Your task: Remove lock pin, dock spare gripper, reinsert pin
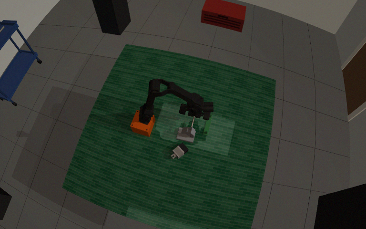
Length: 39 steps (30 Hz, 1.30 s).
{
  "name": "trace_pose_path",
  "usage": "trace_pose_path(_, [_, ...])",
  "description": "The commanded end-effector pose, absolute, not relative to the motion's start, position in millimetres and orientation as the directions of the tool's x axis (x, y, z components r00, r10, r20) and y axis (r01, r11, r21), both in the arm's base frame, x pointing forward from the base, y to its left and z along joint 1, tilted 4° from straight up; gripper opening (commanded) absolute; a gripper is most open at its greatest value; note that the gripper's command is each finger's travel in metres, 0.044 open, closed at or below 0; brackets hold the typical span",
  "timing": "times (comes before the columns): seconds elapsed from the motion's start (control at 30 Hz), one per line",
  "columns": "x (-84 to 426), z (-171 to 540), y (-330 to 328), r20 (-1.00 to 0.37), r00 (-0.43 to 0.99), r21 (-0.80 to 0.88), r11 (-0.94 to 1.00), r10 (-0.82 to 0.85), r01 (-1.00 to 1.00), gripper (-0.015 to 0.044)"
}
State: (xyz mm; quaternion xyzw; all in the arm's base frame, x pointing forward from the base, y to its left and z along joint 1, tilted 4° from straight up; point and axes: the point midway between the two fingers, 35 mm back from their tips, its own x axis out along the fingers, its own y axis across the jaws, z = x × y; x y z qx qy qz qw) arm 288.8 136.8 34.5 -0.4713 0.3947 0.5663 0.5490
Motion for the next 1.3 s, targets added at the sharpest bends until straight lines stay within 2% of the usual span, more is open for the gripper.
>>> trace_pose_path(0.0, [289,35,140,-0.968,0.048,-0.071,-0.084,0.247,-0.994,0.0000])
trace_pose_path(1.27, [286,41,173,-0.970,0.043,-0.065,-0.085,0.241,-0.994,0.0000])
